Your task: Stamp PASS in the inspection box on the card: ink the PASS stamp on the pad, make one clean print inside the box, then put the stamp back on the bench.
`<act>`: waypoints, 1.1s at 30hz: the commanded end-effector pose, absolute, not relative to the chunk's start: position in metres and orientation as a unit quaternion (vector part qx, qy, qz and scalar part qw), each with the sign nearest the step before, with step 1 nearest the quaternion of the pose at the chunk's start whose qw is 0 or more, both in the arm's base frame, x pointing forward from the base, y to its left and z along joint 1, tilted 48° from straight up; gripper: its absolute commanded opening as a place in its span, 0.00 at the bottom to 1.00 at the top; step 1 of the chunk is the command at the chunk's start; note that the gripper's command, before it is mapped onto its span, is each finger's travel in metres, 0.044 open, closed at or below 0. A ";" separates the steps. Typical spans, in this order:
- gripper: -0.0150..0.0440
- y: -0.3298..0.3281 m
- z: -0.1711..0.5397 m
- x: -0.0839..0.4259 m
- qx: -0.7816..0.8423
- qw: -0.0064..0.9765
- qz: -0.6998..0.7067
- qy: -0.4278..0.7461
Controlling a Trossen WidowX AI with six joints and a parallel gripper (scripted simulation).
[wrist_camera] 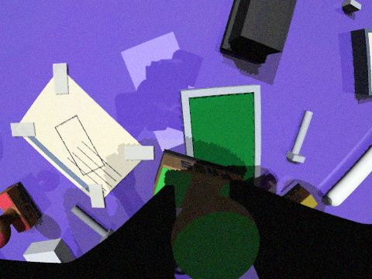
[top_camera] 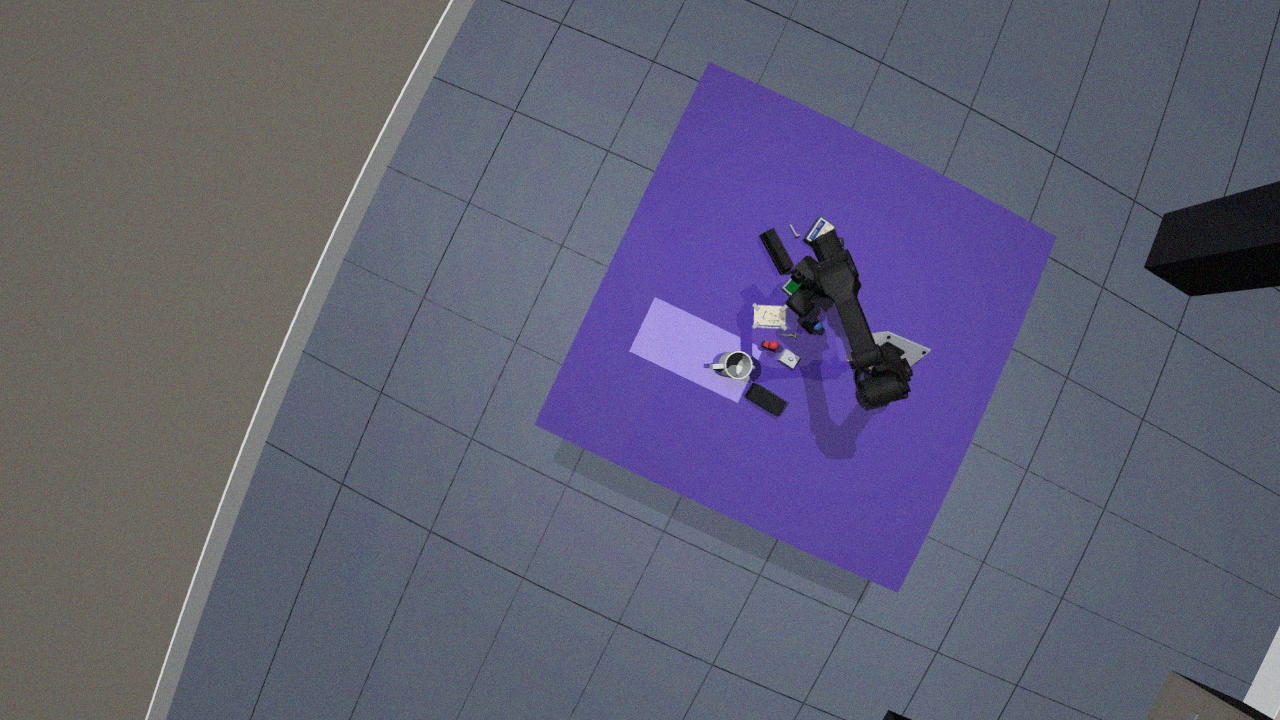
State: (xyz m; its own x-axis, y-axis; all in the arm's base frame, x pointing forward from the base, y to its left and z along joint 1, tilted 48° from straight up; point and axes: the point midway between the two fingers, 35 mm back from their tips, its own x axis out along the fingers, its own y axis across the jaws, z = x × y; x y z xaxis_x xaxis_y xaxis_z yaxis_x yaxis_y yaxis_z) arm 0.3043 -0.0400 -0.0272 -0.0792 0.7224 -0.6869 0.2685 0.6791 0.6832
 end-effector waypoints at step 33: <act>0.25 0.020 0.033 0.328 0.556 0.388 -0.102 0.728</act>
State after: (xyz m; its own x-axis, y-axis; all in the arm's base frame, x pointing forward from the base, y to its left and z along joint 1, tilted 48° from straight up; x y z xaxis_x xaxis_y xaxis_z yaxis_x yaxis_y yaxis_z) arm 0.3274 0.0182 0.0314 -0.0837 0.7280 -0.6805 0.8811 0.3730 0.2907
